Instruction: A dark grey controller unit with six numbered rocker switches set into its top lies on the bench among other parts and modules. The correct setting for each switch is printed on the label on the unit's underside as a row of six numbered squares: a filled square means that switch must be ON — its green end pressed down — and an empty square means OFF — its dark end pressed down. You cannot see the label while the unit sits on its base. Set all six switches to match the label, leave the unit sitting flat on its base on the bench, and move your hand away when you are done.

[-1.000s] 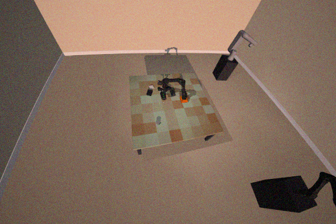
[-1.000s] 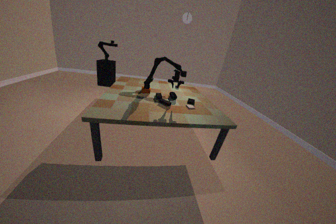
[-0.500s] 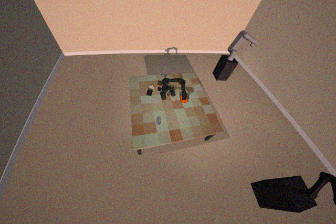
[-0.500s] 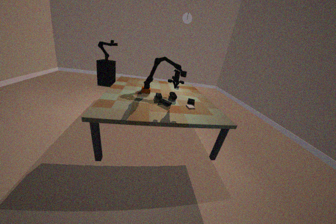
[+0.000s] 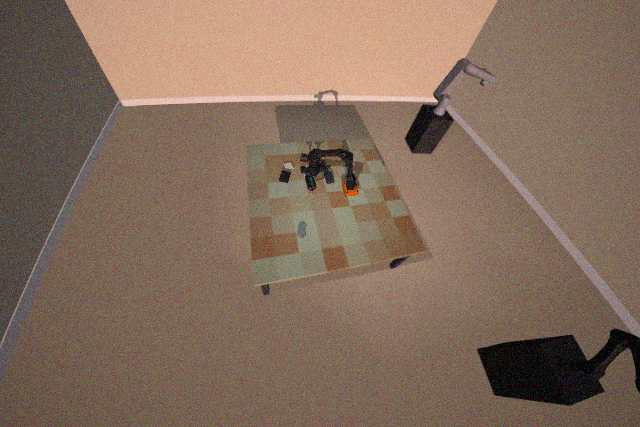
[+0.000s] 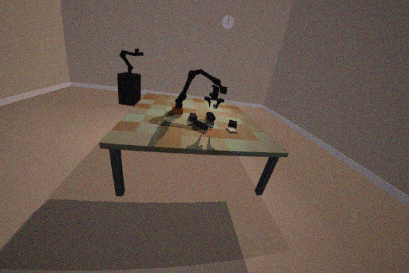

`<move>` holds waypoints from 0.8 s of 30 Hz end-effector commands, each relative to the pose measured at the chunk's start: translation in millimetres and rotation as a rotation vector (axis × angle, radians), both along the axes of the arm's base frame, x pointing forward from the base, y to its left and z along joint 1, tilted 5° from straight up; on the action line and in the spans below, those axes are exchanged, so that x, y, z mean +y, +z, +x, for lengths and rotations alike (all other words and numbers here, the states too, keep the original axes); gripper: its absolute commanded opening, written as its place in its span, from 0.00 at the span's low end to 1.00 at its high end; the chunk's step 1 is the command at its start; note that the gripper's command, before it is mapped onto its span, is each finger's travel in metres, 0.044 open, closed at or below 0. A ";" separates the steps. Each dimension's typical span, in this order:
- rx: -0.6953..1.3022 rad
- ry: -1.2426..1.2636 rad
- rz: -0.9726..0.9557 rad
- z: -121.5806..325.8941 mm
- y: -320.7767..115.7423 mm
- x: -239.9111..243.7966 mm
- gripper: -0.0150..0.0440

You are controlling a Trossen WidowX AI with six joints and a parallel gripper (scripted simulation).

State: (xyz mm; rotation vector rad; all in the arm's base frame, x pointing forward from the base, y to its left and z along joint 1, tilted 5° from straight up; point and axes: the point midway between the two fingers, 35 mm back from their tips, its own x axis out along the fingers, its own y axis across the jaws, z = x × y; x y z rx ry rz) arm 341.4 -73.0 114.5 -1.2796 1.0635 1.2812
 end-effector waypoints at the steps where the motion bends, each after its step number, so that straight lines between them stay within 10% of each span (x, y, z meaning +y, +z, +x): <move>1: -0.001 0.000 0.000 0.1 0.0 0.0 0.92; 5: -0.001 0.000 0.000 0.1 0.0 0.0 1.00; 24: 0.010 0.036 0.011 -46.1 -62.9 -1.5 0.25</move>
